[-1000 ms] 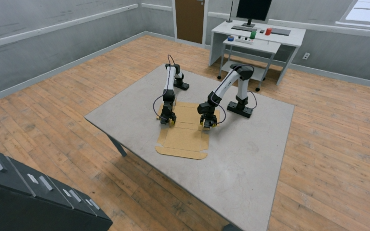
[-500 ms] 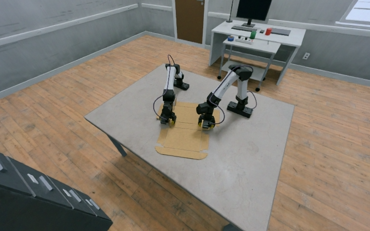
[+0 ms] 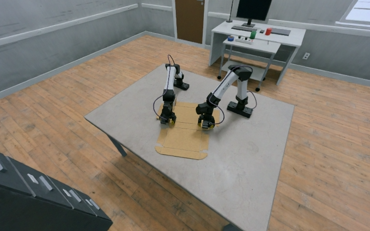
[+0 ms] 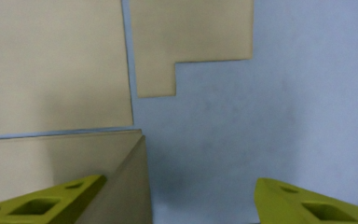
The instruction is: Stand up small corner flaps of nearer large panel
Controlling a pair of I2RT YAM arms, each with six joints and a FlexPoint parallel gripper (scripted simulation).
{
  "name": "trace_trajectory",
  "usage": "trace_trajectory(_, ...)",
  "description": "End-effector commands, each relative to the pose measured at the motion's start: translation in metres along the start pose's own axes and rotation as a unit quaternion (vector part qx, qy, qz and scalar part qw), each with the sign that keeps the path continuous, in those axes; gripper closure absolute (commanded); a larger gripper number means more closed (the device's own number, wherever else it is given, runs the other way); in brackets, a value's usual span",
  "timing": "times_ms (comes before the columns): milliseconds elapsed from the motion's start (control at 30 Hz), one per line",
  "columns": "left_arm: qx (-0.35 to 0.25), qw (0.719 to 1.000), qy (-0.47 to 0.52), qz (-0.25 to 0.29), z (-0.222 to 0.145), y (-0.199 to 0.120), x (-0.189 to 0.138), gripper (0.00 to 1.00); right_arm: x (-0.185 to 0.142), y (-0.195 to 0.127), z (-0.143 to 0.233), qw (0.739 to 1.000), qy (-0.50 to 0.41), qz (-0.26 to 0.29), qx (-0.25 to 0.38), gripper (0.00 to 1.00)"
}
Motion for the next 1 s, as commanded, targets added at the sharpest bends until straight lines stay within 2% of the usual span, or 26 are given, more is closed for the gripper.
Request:
trace_trajectory(0, -0.018, 1.000, 0.000, -0.009, -0.014, -0.001, 0.003, 0.23, 0.003, -0.004, -0.003, 1.000, 0.003, -0.007, -0.006, 0.23)
trace_trajectory(400, -0.019, 1.000, -0.001, -0.006, -0.024, 0.000, 0.004, 0.23, 0.003, -0.004, -0.003, 1.000, 0.003, -0.007, -0.006, 0.23)
trace_trajectory(433, -0.030, 0.999, -0.002, -0.012, -0.024, -0.020, 0.008, 0.23, 0.003, -0.004, -0.003, 1.000, 0.003, -0.007, -0.006, 0.23)
trace_trajectory(600, -0.028, 0.999, -0.004, -0.015, -0.028, -0.026, 0.008, 0.23, 0.003, -0.004, -0.003, 1.000, 0.003, -0.007, -0.006, 0.23)
trace_trajectory(733, -0.020, 1.000, -0.002, -0.006, -0.031, -0.011, 0.006, 0.23, 0.003, -0.004, -0.003, 1.000, 0.003, -0.007, -0.005, 0.23)
trace_trajectory(967, -0.029, 1.000, -0.003, -0.012, -0.036, -0.035, 0.011, 0.23, 0.003, -0.004, -0.003, 1.000, 0.003, -0.007, -0.005, 0.23)
Point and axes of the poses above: on each arm, the point where the finger pads meet when closed, its own y axis out along the fingers, its own z axis across the jaws, x = y × z, the point moved 9 cm from there along -y, back along the fingers, and after that the axes turned 1 degree about -y, right-handed, at the moved point
